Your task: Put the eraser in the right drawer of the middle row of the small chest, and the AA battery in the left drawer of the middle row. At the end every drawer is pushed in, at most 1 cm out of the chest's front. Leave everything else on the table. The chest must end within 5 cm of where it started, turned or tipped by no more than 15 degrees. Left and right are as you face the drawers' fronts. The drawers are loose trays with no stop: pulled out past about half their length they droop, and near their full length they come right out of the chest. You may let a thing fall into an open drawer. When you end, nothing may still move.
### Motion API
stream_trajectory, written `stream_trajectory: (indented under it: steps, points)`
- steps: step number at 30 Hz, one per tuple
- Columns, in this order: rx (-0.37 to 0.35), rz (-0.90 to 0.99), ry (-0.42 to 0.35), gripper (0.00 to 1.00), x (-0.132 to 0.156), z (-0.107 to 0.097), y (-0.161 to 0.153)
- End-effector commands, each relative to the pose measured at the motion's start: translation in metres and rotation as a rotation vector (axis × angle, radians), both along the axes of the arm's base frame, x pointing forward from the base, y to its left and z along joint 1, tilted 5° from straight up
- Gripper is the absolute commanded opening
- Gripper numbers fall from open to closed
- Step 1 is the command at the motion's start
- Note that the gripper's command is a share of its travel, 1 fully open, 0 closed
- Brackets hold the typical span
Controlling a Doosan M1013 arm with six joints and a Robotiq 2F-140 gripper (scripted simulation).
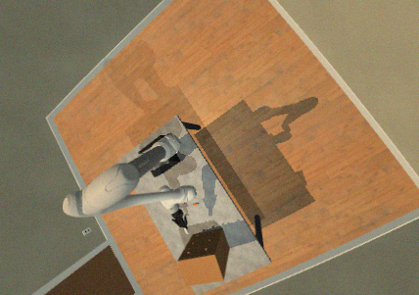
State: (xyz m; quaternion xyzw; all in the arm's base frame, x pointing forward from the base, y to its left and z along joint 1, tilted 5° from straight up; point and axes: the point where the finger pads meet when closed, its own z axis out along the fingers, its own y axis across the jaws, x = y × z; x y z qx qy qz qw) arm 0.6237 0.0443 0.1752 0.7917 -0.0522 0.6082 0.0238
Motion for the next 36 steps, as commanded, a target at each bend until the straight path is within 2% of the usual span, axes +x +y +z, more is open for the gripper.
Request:
stream_trajectory:
  steps: [1,20,36]
  points:
    - [0.000,0.001,0.006,0.00,-0.006,-0.001,0.002]
    - [0.003,0.002,0.037,0.00,-0.008,0.002,0.002]
    - [0.019,0.005,0.181,0.00,-0.021,0.012,0.003]
